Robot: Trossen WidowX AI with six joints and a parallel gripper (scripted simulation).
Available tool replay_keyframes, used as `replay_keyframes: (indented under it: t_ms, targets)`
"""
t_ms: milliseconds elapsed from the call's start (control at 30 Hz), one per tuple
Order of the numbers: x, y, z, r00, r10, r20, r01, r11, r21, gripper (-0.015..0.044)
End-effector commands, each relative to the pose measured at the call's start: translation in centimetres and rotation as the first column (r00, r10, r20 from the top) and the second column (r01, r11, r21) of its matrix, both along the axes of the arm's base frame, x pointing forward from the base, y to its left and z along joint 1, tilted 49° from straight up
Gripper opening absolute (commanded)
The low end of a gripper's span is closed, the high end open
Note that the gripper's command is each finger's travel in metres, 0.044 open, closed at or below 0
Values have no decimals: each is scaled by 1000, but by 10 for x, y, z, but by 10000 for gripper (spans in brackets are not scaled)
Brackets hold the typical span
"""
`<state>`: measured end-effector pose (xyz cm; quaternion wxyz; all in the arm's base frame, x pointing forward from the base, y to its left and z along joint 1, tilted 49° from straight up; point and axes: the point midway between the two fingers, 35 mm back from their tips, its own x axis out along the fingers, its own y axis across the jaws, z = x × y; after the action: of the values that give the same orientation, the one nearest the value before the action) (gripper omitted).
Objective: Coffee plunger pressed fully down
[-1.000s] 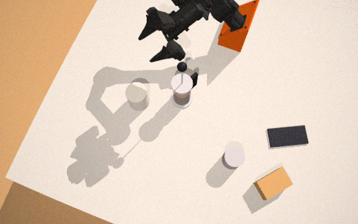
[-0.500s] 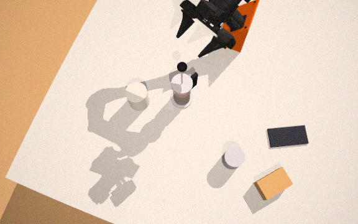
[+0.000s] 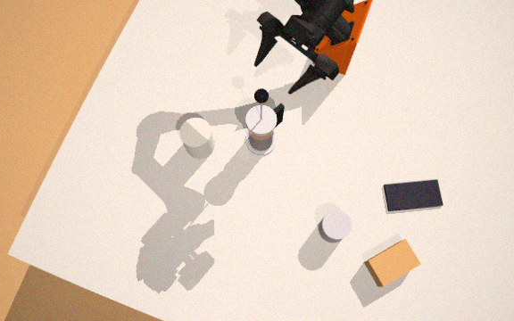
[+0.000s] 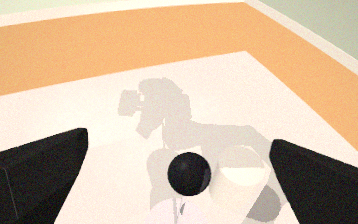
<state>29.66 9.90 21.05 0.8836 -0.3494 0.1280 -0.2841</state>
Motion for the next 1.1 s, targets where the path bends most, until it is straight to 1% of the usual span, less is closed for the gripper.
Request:
replay_keyframes:
  t_ms: [0,367,1067]
  targets:
    - [-12,-28,-14,996,-18,-88,19,1000,20,440]
    - [-14,-33,-16,995,-23,-101,26,999,22,440]
    - [12,-52,-20,994,-24,-102,27,999,26,440]
